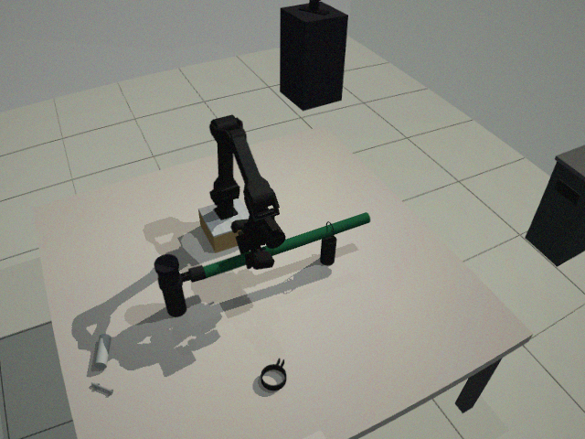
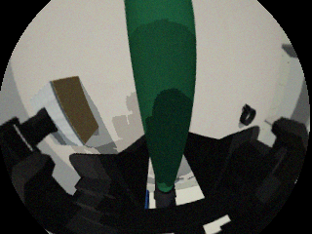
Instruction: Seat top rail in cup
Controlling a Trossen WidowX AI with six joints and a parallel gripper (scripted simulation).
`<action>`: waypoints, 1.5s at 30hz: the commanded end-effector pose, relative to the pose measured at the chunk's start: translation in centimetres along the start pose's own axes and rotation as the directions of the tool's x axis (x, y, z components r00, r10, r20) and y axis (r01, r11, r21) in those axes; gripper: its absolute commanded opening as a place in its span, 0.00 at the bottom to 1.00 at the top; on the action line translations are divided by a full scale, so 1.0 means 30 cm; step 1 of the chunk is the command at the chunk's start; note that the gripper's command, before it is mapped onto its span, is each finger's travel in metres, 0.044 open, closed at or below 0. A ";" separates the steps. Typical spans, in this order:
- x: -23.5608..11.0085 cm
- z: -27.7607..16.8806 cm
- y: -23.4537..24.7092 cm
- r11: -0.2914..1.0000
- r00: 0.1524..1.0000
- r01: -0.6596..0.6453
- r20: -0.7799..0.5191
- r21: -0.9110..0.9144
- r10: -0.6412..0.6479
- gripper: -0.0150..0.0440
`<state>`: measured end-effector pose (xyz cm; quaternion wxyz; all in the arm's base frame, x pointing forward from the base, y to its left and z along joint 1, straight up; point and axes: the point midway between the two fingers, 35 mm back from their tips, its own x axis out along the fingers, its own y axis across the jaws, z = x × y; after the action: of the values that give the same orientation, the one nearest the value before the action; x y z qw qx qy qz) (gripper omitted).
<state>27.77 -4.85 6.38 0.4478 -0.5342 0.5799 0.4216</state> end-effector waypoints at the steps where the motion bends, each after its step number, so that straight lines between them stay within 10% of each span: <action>1: -0.005 -0.014 -0.002 1.000 1.000 0.008 -0.012 0.001 -0.008 0.25; 45: -0.008 -0.010 -0.001 1.000 1.000 0.000 -0.010 -0.001 0.000 0.25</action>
<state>27.77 -4.86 6.44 0.4476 -0.5338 0.5802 0.4219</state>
